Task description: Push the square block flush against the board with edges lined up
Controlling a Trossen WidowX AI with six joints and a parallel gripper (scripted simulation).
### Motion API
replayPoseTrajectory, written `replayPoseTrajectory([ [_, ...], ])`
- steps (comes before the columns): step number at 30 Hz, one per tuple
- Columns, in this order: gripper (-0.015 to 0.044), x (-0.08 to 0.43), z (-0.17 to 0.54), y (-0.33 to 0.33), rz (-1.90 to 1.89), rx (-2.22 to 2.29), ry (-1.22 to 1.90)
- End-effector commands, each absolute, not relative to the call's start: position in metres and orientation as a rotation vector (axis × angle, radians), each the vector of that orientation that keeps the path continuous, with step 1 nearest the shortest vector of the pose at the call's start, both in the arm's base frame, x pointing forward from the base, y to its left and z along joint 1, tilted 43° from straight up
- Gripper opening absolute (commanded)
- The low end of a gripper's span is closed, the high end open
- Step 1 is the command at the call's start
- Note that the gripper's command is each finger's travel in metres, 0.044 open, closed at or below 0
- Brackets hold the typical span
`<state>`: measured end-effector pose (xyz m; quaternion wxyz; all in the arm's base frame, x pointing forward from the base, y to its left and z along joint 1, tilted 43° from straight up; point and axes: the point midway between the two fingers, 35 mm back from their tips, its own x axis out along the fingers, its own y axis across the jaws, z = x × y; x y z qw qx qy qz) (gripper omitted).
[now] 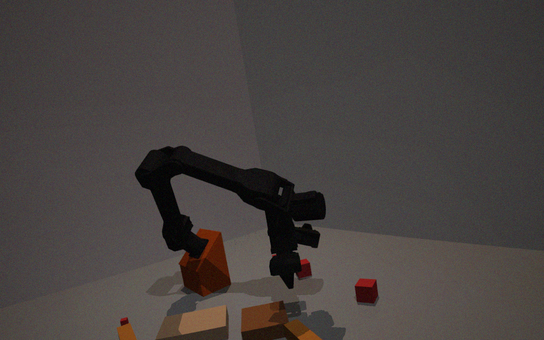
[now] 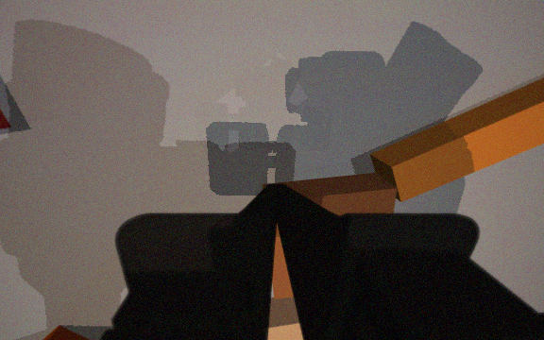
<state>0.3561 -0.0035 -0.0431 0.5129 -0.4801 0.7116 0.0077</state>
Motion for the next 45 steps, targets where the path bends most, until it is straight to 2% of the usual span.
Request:
replayPoseTrajectory([
  [1,0.0000,0.362,-0.043,-0.003,0.092,-1.223,1.722],
  [6,0.0000,0.362,-0.046,-0.005,0.094,-1.224,1.723],
  [11,0.0000,0.363,-0.084,-0.041,0.123,-1.253,1.729],
  [45,0.0000,0.342,-0.062,-0.064,0.125,-1.254,1.730],
])
